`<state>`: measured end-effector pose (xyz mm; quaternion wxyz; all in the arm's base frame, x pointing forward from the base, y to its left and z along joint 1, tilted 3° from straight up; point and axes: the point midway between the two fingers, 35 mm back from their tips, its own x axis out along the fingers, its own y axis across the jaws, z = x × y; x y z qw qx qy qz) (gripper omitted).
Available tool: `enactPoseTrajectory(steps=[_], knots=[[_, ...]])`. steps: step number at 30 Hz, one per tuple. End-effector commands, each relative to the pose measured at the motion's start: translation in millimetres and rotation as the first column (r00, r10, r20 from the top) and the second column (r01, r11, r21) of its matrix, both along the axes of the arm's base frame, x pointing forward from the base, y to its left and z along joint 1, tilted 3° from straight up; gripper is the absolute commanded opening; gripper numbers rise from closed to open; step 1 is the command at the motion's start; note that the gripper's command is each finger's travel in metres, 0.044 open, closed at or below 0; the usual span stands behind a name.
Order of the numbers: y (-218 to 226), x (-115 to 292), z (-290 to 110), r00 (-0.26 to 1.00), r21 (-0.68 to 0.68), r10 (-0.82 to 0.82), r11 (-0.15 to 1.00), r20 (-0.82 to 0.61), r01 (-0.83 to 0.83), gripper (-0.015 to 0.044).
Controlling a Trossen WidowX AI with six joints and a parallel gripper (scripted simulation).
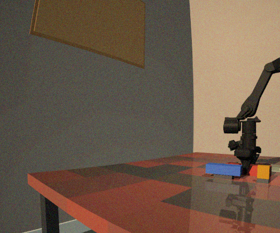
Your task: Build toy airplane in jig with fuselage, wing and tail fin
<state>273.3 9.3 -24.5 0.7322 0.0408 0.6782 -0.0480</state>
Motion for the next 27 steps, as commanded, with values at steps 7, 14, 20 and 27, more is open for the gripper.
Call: enactPoseTrajectory(steps=[7,14,20,27], knots=[[-0.8,0.1,-0.6,1.000,-0.005,0.004,1.000,0.001,-0.004,0.0177],[-0.7,1.0,3.5,1.000,-0.005,0.004,1.000,0.001,-0.004,0.0052],[-0.1,3.7,20.7,1.000,-0.005,0.004,1.000,0.002,-0.004,0.0000],[0.5,5.2,41.5,1.000,-0.005,0.004,1.000,0.002,-0.004,0.0000]])
